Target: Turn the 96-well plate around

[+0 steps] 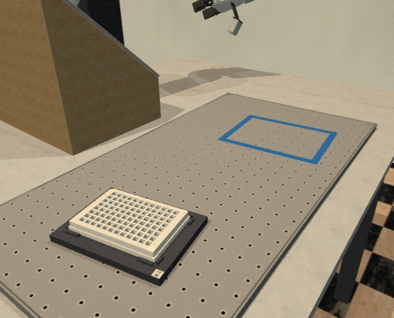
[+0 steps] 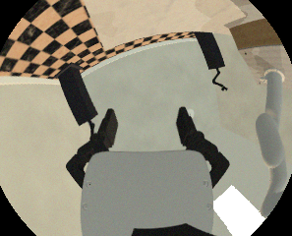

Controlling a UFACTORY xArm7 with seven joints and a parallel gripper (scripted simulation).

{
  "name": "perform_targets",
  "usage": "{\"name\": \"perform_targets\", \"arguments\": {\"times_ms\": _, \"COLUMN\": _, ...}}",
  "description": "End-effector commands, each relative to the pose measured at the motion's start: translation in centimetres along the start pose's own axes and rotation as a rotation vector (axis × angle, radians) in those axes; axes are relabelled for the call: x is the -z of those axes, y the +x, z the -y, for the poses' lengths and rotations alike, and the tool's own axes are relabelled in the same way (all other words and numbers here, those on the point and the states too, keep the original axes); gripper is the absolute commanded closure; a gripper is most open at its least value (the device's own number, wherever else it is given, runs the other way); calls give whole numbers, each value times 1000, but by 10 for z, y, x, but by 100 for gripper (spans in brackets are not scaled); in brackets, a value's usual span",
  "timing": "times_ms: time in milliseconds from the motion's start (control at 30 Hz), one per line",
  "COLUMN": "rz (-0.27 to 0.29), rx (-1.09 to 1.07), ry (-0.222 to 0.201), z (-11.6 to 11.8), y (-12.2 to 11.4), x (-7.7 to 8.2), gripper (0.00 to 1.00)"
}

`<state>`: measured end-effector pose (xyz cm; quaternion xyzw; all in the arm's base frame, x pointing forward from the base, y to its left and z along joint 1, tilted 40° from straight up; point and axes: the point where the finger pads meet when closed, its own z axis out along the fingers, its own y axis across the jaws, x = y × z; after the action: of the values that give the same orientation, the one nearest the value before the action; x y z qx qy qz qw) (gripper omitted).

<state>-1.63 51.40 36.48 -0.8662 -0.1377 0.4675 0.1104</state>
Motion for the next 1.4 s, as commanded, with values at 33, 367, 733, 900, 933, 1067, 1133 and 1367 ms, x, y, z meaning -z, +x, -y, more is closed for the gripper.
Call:
{"name": "perform_targets", "arguments": {"times_ms": 33, "rz": -70, "rx": -4, "ry": 8, "z": -10, "y": 23, "x": 11, "gripper": 0}}
{"name": "perform_targets", "arguments": {"times_ms": 367, "rz": -137, "rx": -14, "ry": 9, "z": -25, "y": 52, "x": 25, "gripper": 0}}
{"name": "perform_targets", "arguments": {"times_ms": 733, "rz": -187, "rx": -21, "ry": 9, "z": -49, "y": 90, "x": 48, "gripper": 0}}
{"name": "perform_targets", "arguments": {"times_ms": 900, "rz": -286, "rx": -37, "ry": 4, "z": -57, "y": 100, "x": 56, "gripper": 0}}
{"name": "perform_targets", "arguments": {"times_ms": 933, "rz": -297, "rx": -39, "ry": 4, "z": -60, "y": 103, "x": 58, "gripper": 0}}
{"name": "perform_targets", "arguments": {"times_ms": 1067, "rz": -297, "rx": -39, "ry": 4, "z": -71, "y": 116, "x": 69, "gripper": 0}}
{"name": "perform_targets", "arguments": {"times_ms": 1133, "rz": -298, "rx": -39, "ry": 4, "z": -77, "y": 122, "x": 74, "gripper": 0}}
{"name": "perform_targets", "arguments": {"times_ms": 1367, "rz": -402, "rx": -59, "ry": -7, "z": -96, "y": 140, "x": 91, "gripper": 0}}
